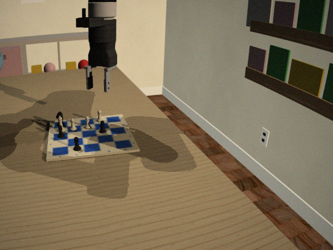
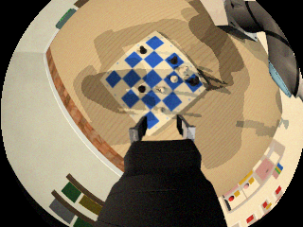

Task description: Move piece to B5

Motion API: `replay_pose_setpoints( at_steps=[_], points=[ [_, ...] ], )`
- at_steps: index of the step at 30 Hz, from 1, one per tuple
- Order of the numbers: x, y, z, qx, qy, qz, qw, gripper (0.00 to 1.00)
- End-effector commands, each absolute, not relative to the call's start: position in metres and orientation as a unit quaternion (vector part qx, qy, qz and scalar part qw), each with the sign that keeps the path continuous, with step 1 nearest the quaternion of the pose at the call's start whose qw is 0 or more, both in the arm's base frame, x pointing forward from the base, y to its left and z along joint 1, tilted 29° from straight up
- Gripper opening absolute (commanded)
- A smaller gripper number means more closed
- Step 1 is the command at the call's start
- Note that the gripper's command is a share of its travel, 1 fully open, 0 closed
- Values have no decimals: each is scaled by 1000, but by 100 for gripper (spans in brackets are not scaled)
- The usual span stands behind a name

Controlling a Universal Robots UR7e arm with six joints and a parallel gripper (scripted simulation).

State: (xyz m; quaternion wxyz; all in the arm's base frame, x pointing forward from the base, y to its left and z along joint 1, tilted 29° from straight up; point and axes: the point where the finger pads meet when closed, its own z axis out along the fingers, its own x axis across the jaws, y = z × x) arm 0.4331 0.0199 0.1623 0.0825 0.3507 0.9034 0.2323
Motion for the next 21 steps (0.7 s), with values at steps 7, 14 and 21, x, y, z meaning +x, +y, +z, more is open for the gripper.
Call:
replay_pose_setpoints(
  at_steps=[7,14,21],
  points=[
    [434,20,162,339,908,232,86,68],
    [434,20,162,339,908,232,86,68],
    [434,20,162,339,908,232,86,68]
  ],
)
